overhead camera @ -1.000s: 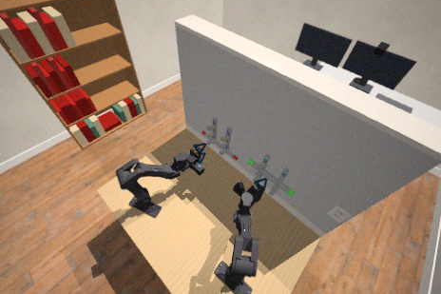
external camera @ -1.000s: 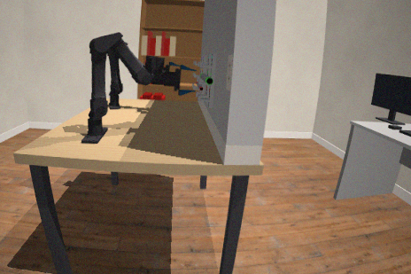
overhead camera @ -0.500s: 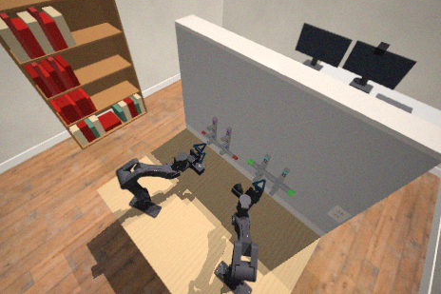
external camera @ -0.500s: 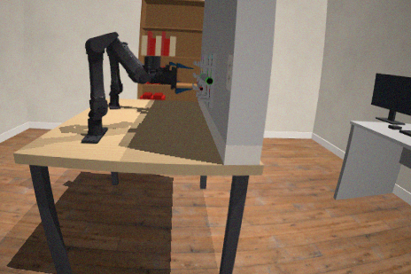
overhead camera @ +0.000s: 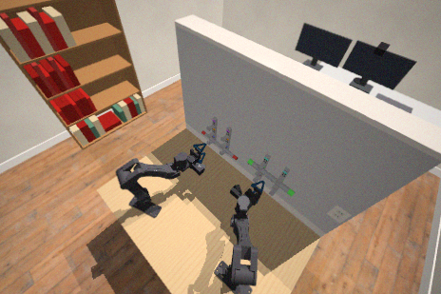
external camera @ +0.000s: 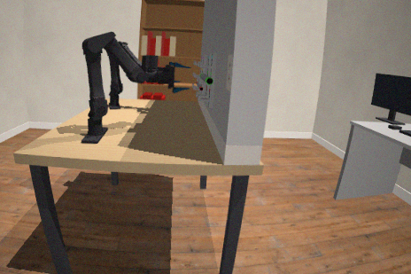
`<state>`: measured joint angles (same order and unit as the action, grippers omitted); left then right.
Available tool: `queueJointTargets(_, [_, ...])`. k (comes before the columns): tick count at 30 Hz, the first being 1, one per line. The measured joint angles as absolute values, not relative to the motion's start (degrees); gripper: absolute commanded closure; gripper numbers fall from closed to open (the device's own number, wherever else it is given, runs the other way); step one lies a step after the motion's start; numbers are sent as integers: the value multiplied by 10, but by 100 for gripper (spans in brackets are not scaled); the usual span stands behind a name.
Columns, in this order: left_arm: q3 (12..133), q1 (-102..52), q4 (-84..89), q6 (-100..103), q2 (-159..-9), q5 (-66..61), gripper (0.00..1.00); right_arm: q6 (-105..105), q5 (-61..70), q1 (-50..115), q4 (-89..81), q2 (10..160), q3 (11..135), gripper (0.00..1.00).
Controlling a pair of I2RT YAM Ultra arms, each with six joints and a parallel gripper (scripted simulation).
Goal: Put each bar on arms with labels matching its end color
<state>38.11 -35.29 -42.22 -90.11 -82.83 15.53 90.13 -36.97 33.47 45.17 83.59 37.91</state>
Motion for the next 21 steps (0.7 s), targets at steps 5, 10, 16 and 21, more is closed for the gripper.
queueJointTargets(5, [381,-353,-422,-901,-828,155,0,901,-373,338,450,831,375,0])
queueJointTargets(10, [381,-353,-422,-901,-828,155,0,901,-376,341,449,827,372,0])
queueJointTargets(16, [381,-353,-422,-901,-828,155,0,901,-380,345,448,821,368,0])
queueJointTargets(21, [381,-353,-422,-901,-828,155,0,901,-383,348,446,816,364,0])
